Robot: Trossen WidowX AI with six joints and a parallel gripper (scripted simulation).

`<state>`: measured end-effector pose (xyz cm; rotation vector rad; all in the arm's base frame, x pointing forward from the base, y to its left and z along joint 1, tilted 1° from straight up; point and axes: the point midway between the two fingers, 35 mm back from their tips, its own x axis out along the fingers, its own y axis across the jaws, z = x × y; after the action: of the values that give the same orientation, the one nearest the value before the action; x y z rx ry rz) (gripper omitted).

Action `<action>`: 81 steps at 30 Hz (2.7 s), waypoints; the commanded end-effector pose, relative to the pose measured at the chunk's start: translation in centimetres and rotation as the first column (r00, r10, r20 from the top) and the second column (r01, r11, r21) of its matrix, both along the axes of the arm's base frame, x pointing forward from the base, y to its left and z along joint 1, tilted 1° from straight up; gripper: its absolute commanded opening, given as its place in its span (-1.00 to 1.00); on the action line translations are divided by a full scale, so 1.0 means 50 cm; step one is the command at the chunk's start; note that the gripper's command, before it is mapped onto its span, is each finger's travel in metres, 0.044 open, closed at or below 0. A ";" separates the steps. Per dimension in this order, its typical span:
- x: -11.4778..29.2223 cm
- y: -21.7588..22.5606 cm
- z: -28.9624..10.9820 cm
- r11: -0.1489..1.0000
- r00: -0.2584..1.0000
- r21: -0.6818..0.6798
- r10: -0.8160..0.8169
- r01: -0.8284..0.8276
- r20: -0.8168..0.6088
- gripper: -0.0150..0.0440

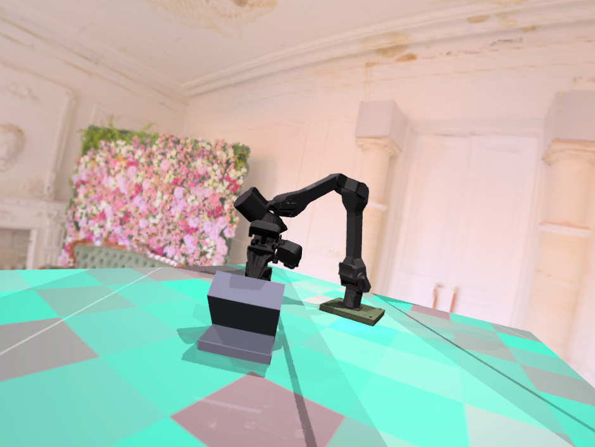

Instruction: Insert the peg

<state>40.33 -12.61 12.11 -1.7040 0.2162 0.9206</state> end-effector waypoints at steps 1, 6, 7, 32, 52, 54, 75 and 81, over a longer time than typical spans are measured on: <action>0.001 -0.001 -0.006 1.000 1.000 0.002 -0.007 0.007 -0.006 -0.49; 0.002 0.000 -0.008 1.000 1.000 0.002 -0.007 0.007 -0.006 -0.49; 0.002 0.000 -0.008 1.000 1.000 0.002 -0.007 0.007 -0.006 -0.49; -0.005 -0.004 0.002 1.000 1.000 0.001 -0.001 0.001 -0.003 1.00; -0.065 -0.042 0.061 1.000 1.000 -0.001 -0.006 0.006 -0.016 1.00; -0.071 -0.045 0.067 1.000 1.000 0.000 -0.007 0.007 -0.017 1.00; -0.131 -0.075 0.114 1.000 1.000 0.002 -0.013 0.013 -0.023 1.00; -0.144 -0.081 0.125 1.000 1.000 0.002 -0.013 0.013 -0.024 1.00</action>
<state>33.30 -16.60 17.92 -1.6785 0.2502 0.9346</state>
